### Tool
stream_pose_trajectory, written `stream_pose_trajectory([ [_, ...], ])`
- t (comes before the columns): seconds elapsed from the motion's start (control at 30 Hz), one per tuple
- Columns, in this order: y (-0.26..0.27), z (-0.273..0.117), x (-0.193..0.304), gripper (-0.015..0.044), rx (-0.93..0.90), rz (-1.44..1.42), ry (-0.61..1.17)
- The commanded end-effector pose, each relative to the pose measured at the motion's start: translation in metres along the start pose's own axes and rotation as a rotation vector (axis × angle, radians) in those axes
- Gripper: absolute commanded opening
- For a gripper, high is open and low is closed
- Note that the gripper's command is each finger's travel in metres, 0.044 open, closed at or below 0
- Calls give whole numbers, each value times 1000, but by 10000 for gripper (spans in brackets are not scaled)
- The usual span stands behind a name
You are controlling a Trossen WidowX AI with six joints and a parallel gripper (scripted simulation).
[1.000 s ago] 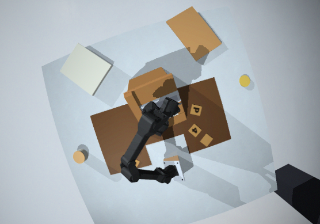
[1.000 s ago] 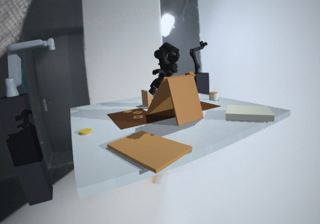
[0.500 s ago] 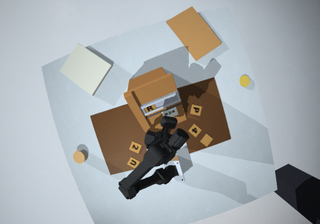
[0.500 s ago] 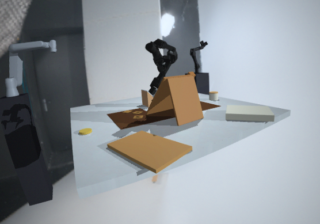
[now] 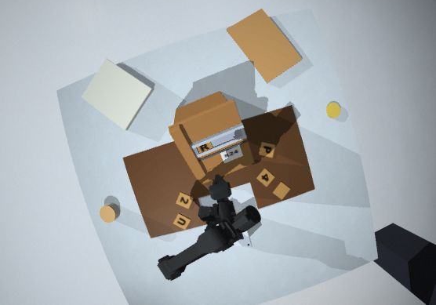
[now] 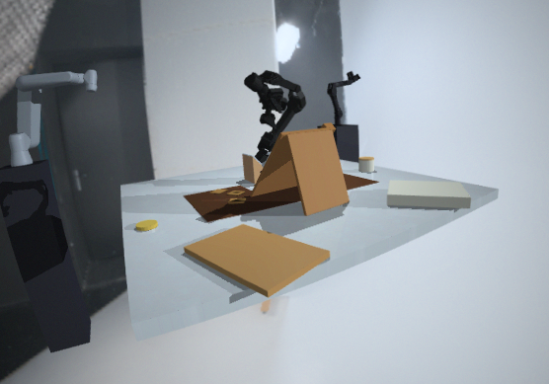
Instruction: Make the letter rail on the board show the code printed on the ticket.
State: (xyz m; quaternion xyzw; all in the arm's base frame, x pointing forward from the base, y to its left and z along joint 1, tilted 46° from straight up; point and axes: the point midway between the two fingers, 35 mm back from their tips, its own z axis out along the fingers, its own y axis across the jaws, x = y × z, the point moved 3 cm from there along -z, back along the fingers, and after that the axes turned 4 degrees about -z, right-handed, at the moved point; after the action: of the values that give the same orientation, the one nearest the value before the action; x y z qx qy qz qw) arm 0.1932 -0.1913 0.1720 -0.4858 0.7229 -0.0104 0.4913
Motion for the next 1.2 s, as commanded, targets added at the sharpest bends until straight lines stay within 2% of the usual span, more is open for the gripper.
stream_pose_trajectory([
  [0.0,2,-1,-1,440,11,-22,0],
  [0.23,2,-1,-1,440,11,-22,0],
  [0.3,2,3,-4,388,-1,32,-4],
  [0.37,4,12,-12,340,-35,180,-13],
  [0.6,16,47,-43,340,-171,743,10],
  [0.83,34,75,-74,340,-289,1290,119],
  [1.17,56,96,-100,340,-359,1690,268],
])
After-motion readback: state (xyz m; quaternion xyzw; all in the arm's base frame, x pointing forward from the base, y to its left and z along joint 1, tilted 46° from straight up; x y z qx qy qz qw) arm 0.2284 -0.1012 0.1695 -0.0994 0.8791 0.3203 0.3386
